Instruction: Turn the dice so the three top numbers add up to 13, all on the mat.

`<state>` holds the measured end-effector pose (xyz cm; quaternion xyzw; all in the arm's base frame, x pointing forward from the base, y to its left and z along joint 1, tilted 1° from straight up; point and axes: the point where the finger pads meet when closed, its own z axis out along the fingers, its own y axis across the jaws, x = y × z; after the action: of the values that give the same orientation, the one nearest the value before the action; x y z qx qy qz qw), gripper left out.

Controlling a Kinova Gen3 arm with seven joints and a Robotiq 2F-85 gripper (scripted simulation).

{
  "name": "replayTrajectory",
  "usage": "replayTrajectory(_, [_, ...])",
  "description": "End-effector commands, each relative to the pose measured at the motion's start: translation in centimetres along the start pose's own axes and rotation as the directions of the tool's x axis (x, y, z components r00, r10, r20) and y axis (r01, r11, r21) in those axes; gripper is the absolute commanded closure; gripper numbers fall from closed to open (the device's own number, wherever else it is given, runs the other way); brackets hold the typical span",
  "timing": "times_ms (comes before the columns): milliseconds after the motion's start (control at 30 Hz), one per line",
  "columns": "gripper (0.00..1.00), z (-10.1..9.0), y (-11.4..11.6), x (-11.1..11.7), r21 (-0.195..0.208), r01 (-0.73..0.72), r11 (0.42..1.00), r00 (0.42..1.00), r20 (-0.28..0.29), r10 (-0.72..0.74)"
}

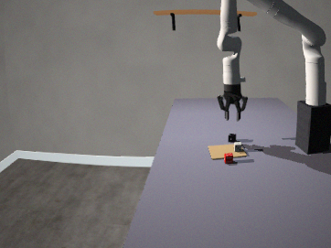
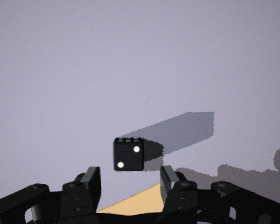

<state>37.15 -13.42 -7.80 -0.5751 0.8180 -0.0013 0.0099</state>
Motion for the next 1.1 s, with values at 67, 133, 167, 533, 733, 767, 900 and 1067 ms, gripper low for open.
replayTrajectory(67, [0.54, -0.1, -0.1, 0.0, 0.002, 0.0, 1.0, 1.0, 0.0, 0.0])
replayTrajectory(133, [0.54, -0.1, -0.1, 0.0, 0.002, 0.0, 1.0, 1.0, 0.0, 0.0])
replayTrajectory(167, [0.54, 0.0, -0.1, 0.0, 0.002, 0.0, 1.0, 1.0, 0.0, 0.0])
replayTrajectory(533, [0.54, 0.2, -0.1, 0.0, 0.005, -0.003, 1.0, 1.0, -0.001, 0.003])
replayTrajectory(733, [0.54, 0.5, -0.1, 0.0, 0.007, -0.005, 1.0, 1.0, -0.002, 0.005])
replayTrajectory(767, [0.54, 0.6, -0.1, 0.0, 0.007, -0.005, 1.0, 1.0, -0.002, 0.005])
replayTrajectory(900, [0.54, 1.3, -0.1, 0.0, 0.007, -0.005, 1.0, 1.0, -0.002, 0.005])
replayTrajectory(1067, [0.54, 2.2, -0.1, 0.0, 0.007, -0.005, 1.0, 1.0, -0.002, 0.005])
